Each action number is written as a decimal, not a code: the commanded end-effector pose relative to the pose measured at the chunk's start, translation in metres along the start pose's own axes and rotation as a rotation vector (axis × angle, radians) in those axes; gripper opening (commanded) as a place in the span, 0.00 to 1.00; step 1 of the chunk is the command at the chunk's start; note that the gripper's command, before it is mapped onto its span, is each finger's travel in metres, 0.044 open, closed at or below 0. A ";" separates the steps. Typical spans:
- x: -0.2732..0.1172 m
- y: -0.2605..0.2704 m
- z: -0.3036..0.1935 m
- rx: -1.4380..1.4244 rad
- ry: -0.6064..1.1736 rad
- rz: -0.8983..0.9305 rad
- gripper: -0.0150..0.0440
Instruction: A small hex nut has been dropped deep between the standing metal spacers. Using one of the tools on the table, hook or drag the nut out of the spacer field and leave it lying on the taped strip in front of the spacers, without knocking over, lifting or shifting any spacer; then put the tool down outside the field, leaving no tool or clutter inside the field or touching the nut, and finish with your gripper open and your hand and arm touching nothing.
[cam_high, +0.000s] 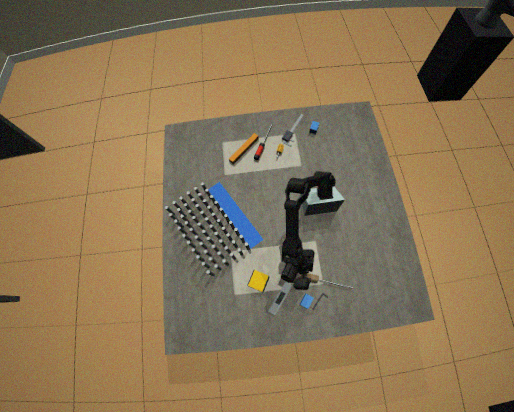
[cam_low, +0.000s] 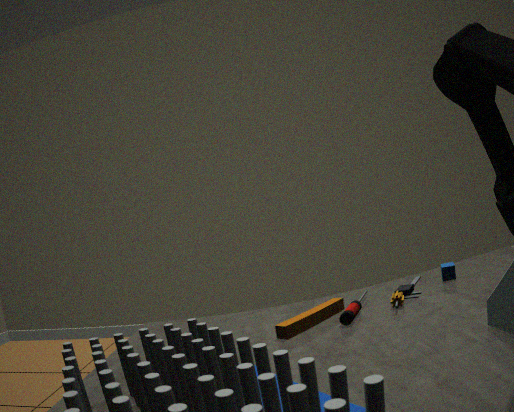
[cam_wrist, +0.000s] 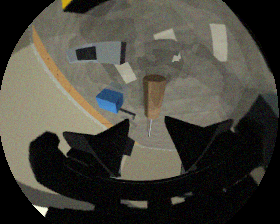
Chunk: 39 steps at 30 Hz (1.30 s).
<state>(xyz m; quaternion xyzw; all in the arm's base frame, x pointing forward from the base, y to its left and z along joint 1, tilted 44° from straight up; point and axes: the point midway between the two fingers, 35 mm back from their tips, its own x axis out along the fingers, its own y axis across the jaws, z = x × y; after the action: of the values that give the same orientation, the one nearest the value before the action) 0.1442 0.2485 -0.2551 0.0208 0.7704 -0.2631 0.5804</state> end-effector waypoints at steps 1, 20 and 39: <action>0.008 -0.004 0.005 -0.002 -0.003 -0.007 0.73; 0.034 -0.014 0.020 -0.001 -0.004 -0.008 0.73; 0.042 -0.018 0.025 -0.001 -0.004 -0.009 0.60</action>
<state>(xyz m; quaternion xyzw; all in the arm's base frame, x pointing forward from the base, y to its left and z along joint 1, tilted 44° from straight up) 0.1460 0.2115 -0.2904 0.0193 0.7700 -0.2668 0.5793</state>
